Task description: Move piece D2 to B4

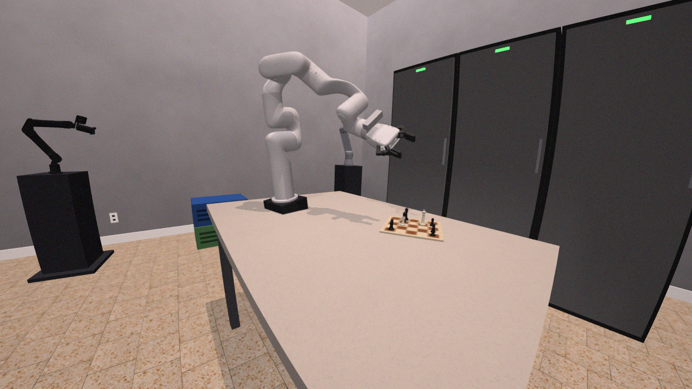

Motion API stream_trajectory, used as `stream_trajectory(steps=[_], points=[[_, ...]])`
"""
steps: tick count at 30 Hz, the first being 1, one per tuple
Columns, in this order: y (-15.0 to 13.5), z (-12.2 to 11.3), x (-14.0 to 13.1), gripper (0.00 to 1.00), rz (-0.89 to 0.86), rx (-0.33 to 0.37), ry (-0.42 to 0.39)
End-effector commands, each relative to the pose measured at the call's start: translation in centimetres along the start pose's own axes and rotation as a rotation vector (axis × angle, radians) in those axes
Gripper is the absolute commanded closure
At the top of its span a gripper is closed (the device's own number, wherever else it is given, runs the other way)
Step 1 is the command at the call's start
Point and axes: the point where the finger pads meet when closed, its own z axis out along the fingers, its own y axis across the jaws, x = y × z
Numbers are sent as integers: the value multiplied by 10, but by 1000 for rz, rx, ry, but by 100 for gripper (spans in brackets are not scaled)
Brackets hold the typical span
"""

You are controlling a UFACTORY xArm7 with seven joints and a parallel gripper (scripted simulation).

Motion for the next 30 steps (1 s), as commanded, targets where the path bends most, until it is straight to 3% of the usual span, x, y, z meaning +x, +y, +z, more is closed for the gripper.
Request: stream_trajectory(steps=[1,2,3,5,6,8,9,11,12,16,17,18,19,22,23,25,26,28,29,30], points=[[-26,37,9,0,127,-97,73],[-26,37,9,0,127,-97,73],[-30,49,11,0,189,-141,91],[-30,49,11,0,189,-141,91],[-32,60,12,0,250,-191,104],[-32,60,12,0,250,-191,104],[-32,71,12,0,310,-245,114],[-32,71,12,0,310,-245,114],[-31,80,9,0,369,-303,118],[-31,80,9,0,369,-303,118],[-28,89,6,0,426,-365,118],[-28,89,6,0,426,-365,118],[-24,96,0,0,481,-430,114],[-24,96,0,0,481,-430,114],[-20,103,-6,0,533,-497,105],[-20,103,-6,0,533,-497,105],[-15,108,-14,0,582,-564,92],[-15,108,-14,0,582,-564,92],[-9,111,-23,0,628,-632,75],[-9,111,-23,0,628,-632,75]])
